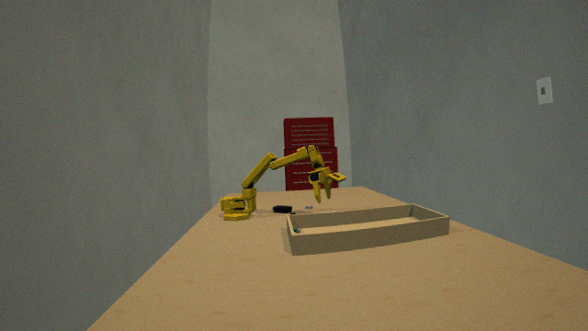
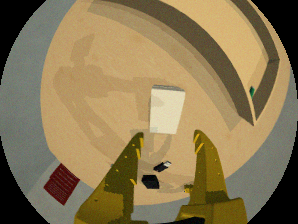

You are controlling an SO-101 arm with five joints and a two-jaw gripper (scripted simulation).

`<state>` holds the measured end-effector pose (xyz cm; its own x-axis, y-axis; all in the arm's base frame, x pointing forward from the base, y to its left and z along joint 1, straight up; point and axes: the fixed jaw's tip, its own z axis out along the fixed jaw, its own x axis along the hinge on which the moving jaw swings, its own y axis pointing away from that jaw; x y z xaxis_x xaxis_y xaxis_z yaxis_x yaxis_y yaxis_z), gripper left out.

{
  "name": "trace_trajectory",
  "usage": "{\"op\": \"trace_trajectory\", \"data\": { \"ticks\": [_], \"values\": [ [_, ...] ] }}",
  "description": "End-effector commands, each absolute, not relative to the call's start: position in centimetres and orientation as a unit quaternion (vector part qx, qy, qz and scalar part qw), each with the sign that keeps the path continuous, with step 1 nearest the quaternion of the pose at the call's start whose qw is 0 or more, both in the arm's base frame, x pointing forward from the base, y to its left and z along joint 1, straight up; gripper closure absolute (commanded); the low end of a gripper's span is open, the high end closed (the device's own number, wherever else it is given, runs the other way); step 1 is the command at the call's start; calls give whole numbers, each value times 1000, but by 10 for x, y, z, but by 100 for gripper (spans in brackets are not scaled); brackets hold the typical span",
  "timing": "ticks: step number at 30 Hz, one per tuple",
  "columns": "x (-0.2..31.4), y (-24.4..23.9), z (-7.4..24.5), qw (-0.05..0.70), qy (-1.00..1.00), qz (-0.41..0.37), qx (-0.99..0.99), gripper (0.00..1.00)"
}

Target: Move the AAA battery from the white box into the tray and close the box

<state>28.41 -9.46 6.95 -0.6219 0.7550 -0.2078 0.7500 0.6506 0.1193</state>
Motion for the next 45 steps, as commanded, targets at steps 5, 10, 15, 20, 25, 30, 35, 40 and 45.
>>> {"op": "trace_trajectory", "data": {
  "ticks": [5, 10, 15, 20, 25, 30, 35, 40, 45],
  "values": [
    [291, -97, 89, 167, 896, 14, 410, 72],
    [292, -97, 89, 169, 896, 14, 410, 72],
    [292, -97, 89, 169, 896, 14, 410, 72],
    [292, -97, 87, 167, 896, 14, 410, 72],
    [292, -97, 83, 162, 897, 14, 412, 72],
    [293, -98, 79, 157, 897, 14, 413, 72],
    [293, -98, 70, 146, 898, 13, 416, 72],
    [293, -98, 60, 134, 898, 12, 418, 72],
    [293, -98, 51, 124, 899, 12, 421, 72]
  ]
}}
